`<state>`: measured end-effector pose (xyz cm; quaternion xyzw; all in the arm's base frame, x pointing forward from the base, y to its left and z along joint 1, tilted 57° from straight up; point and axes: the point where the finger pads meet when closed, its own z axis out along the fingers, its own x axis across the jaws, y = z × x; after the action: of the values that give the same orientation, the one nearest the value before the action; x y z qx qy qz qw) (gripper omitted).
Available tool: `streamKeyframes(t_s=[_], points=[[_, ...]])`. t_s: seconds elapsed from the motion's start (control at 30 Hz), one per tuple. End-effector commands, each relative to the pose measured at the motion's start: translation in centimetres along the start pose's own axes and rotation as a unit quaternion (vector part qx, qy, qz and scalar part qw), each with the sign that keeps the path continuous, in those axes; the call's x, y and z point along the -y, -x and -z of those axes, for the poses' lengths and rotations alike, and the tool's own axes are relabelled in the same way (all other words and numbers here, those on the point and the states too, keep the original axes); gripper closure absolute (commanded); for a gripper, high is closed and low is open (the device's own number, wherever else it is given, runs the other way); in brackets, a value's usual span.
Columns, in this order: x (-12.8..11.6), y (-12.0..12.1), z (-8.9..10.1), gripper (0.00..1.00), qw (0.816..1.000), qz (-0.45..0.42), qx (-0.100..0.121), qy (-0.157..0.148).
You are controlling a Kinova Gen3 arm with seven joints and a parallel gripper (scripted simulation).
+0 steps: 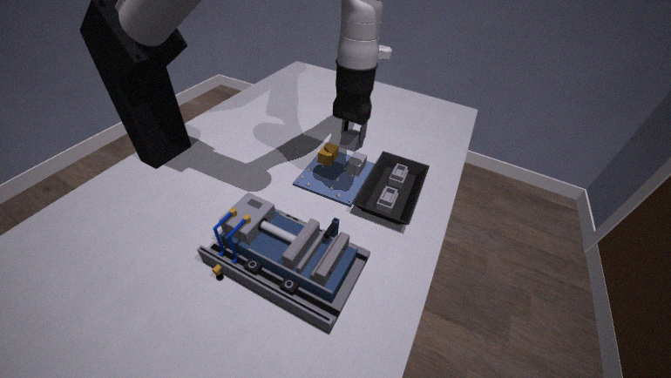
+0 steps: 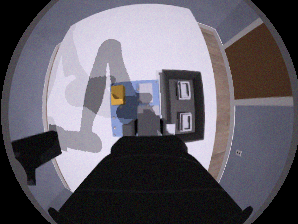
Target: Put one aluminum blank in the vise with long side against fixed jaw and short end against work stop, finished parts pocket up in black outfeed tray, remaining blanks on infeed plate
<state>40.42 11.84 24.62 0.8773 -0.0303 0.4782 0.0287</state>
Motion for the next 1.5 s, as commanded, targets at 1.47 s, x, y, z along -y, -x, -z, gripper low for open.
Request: streamKeyframes(t_s=[1.47], points=[[-0.22, 0.11, 0.06, 1.0, 1.0, 0.007, 0.001, 0.006]])
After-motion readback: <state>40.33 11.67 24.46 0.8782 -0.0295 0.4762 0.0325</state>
